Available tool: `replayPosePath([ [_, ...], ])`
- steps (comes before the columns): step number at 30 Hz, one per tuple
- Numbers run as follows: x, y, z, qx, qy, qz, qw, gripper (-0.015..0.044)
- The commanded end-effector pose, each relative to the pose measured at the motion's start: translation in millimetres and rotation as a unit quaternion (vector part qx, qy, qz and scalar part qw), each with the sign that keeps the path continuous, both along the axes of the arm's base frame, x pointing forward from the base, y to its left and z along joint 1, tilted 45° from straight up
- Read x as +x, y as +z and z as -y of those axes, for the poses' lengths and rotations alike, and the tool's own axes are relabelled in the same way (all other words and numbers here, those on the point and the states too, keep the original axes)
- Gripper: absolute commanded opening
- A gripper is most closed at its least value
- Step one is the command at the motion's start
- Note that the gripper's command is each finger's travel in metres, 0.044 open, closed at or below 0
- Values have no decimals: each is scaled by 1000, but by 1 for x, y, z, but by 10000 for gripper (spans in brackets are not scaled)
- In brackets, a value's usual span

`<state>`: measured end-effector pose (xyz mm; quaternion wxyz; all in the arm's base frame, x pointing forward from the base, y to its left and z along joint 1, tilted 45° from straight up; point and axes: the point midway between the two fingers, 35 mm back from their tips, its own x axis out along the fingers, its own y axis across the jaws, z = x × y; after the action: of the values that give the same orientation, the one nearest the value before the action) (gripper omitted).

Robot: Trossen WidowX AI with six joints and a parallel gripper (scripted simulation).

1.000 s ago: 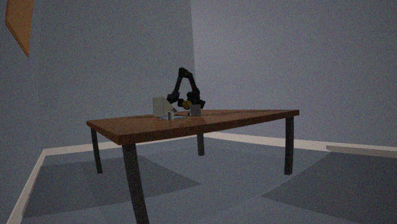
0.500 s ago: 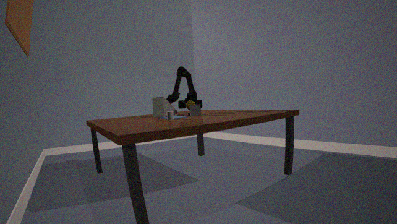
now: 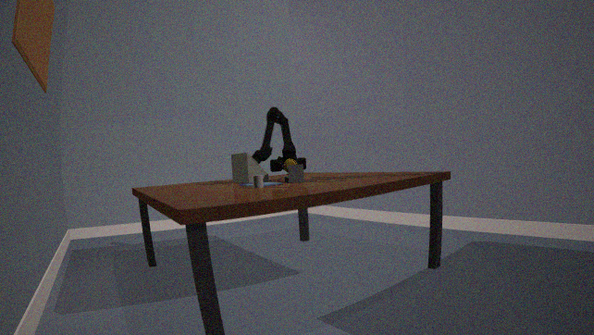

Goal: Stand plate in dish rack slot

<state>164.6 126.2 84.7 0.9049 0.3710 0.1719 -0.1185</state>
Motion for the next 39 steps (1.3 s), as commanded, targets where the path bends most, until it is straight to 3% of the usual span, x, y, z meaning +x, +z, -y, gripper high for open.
replayPosePath([
  [1, 5, -2, 2, -2, -1, 0, 1000, 0],
  [39, 49, -17, 9, 3, -4, 2, 1000, 0],
])
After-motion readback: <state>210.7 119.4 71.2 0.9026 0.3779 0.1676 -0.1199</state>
